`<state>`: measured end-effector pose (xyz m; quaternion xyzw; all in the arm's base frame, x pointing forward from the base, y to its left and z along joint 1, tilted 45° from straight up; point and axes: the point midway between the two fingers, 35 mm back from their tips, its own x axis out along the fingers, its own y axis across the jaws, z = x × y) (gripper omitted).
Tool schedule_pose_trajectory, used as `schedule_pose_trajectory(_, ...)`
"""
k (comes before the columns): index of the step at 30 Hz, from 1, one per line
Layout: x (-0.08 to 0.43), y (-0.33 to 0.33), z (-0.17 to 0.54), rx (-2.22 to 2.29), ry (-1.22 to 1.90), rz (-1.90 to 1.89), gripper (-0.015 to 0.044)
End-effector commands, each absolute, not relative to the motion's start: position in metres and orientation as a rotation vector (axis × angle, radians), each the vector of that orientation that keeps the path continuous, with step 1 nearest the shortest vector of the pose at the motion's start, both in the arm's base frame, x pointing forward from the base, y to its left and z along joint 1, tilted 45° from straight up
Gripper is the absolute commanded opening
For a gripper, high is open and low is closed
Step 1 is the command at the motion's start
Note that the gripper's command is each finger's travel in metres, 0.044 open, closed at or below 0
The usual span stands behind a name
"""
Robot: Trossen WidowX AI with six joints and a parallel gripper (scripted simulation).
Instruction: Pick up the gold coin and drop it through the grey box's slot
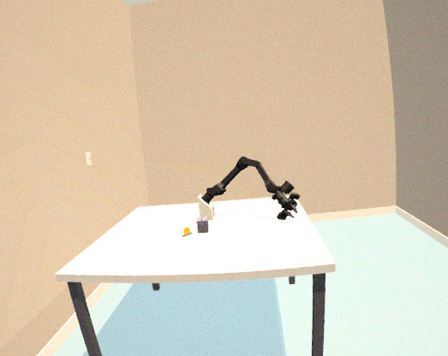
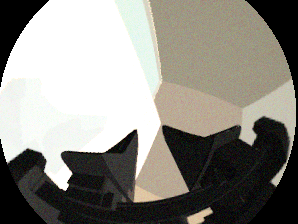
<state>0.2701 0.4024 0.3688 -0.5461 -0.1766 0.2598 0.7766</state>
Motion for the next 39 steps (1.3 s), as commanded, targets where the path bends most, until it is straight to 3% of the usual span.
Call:
schedule_pose_trajectory(1, 0.312, 0.383, 0.344, -1.166, -0.275, 0.580, 0.0161)
schedule_pose_trajectory(11, 0.396, 0.323, 0.259, -1.096, 0.070, 0.654, 0.0161)
schedule_pose_trajectory(22, 0.453, 0.201, 0.134, -0.774, 0.648, 0.671, 0.0161)
schedule_pose_trajectory(30, 0.444, 0.092, 0.053, -0.353, 1.075, 0.564, 0.0161)
schedule_pose_trajectory(39, 0.388, -0.019, -0.012, 0.375, 1.479, 0.326, 0.0161)
